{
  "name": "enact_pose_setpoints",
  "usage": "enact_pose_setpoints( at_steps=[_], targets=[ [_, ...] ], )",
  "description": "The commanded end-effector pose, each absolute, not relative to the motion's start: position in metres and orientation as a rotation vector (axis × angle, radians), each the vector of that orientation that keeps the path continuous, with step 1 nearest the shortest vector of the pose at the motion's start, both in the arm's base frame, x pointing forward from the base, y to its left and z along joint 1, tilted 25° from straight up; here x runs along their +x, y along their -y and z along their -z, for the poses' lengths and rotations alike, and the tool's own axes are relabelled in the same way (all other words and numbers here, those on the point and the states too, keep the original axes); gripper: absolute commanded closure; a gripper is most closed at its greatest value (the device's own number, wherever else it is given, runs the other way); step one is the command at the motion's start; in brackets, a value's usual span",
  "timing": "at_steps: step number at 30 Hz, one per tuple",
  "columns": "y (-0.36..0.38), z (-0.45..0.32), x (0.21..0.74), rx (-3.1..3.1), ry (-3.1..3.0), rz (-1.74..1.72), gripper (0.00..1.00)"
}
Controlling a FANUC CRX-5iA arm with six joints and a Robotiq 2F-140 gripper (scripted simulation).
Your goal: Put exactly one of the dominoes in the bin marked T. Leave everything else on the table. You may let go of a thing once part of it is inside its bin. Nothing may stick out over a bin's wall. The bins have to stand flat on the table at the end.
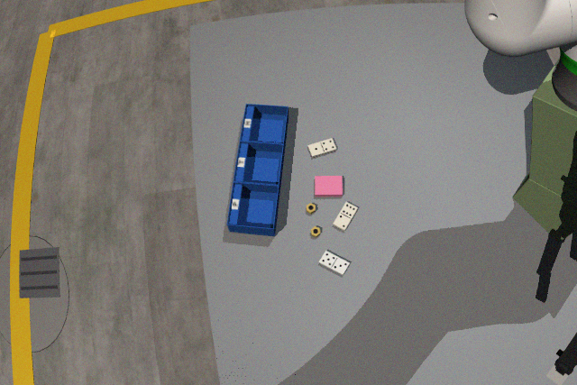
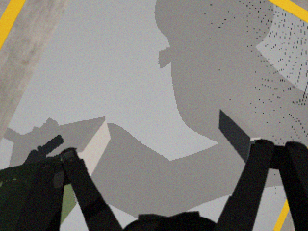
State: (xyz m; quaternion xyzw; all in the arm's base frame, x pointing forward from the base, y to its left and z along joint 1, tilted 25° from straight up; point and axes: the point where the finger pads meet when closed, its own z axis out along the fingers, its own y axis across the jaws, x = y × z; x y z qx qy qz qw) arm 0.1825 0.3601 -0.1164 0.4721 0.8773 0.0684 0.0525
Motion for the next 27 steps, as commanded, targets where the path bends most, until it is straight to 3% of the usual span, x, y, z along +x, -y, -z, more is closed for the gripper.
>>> enact_pose_setpoints(
  at_steps=[1, 17, 18, 27],
  targets=[
    [-0.36, 0.116, 0.183, 1.435, -2.668, -0.208, 0.0],
    [-0.36, 0.116, 0.183, 1.435, -2.668, -0.208, 0.0],
    [-0.357, 0.124, 0.185, 1.435, -2.668, -0.208, 0.95],
    [-0.335, 0.185, 0.201, 1.435, -2.668, -0.208, 0.95]
  ],
)
